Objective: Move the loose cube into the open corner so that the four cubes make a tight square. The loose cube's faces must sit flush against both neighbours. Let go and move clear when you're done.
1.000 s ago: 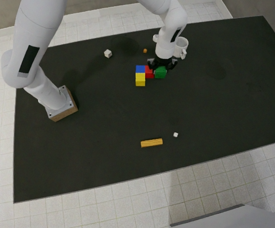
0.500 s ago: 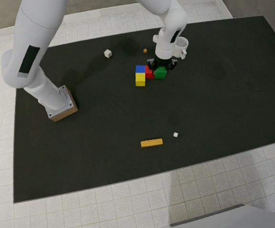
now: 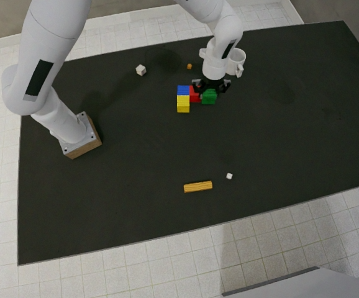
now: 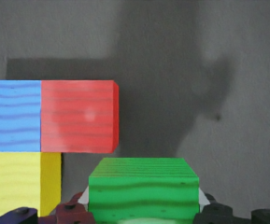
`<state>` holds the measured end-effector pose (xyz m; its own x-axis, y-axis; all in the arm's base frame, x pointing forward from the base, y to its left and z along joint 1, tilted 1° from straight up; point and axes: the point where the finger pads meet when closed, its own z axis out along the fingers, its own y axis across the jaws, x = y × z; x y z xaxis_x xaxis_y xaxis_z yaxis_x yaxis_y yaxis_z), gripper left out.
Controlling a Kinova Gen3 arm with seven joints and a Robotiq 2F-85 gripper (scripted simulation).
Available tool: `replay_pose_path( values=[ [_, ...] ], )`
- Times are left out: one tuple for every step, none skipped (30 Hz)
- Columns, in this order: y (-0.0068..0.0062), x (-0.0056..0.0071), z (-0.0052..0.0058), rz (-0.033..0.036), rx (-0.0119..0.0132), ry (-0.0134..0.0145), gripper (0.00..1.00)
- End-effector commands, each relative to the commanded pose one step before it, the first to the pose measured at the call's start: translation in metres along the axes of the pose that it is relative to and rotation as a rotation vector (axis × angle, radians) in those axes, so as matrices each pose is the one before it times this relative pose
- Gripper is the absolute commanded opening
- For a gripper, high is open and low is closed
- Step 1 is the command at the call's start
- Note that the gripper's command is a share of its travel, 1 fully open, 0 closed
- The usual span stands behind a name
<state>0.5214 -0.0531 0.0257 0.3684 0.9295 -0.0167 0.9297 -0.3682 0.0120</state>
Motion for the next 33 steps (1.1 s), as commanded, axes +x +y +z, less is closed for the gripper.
replay_pose_path(
  values=[
    [0.00095, -0.00279, 0.00602, -0.00515, -0.00268, -0.00368, 0.10],
    [0.00000, 0.00000, 0.00000, 0.00000, 0.00000, 0.00000, 0.10],
    [0.00000, 0.00000, 0.00000, 0.00000, 0.00000, 0.00000, 0.10],
    [0.00040, 0.00013, 0.00115, -0.00002, -0.00075, 0.00023, 0.10],
    [-0.00017, -0.00007, 0.00143, 0.00002, 0.00031, -0.00012, 0.10],
    [-0.00019, -0.00008, 0.00147, 0.00002, 0.00034, -0.00013, 0.10],
    [-0.00010, -0.00005, 0.00146, 0.00001, 0.00017, -0.00008, 0.10],
    [0.00000, -0.00001, 0.00145, 0.00001, -0.00001, -0.00002, 0.10],
    [0.00006, 0.00001, 0.00147, 0.00000, -0.00012, 0.00002, 0.10],
    [0.00004, 0.00001, 0.00149, 0.00000, -0.00009, 0.00001, 0.10],
    [0.00001, -0.00001, 0.00152, 0.00000, -0.00004, -0.00001, 0.10],
    [0.00003, 0.00000, 0.00155, 0.00000, -0.00006, 0.00000, 0.10],
    [0.00001, -0.00001, 0.00157, 0.00000, -0.00004, -0.00001, 0.10],
    [-0.00001, -0.00001, 0.00158, 0.00001, -0.00002, -0.00002, 0.10],
    [0.00003, 0.00000, 0.00159, 0.00000, -0.00007, 0.00000, 0.10],
    [0.00002, 0.00000, 0.00160, 0.00000, -0.00005, -0.00001, 0.10],
    [0.00000, -0.00001, 0.00160, 0.00001, -0.00003, -0.00002, 0.10],
    [0.00003, 0.00000, 0.00161, 0.00000, -0.00007, 0.00000, 0.10],
    [0.00000, 0.00000, 0.00000, 0.00000, 0.00000, 0.00000, 0.10],
    [0.00000, 0.00000, 0.00000, 0.00000, 0.00000, 0.00000, 0.10],
    [0.00030, 0.00009, 0.00151, -0.00001, -0.00055, 0.00016, 0.10],
    [-0.00011, -0.00005, 0.00164, 0.00001, 0.00018, -0.00008, 0.10],
    [-0.00009, -0.00004, 0.00164, 0.00001, 0.00015, -0.00008, 0.10],
    [-0.00006, -0.00003, 0.00162, 0.00001, 0.00010, -0.00006, 0.10],
    [-0.00003, -0.00002, 0.00158, 0.00001, 0.00003, -0.00003, 0.10],
    [0.00004, 0.00001, 0.00155, 0.00000, -0.00009, 0.00001, 0.10],
    [0.00005, 0.00001, 0.00153, 0.00000, -0.00010, 0.00001, 0.10],
    [0.00002, 0.00000, 0.00151, 0.00000, -0.00006, 0.00000, 0.10],
    [0.00003, 0.00000, 0.00149, 0.00000, -0.00007, 0.00000, 0.10],
    [0.00002, 0.00000, 0.00146, 0.00000, -0.00005, 0.00000, 0.10],
    [0.00000, -0.00001, 0.00143, 0.00000, -0.00002, -0.00001, 0.10],
    [0.00001, 0.00000, 0.00140, 0.00000, -0.00003, -0.00001, 0.10],
    [0.00003, 0.00000, 0.00136, 0.00000, -0.00006, 0.00000, 0.10]
  ],
)
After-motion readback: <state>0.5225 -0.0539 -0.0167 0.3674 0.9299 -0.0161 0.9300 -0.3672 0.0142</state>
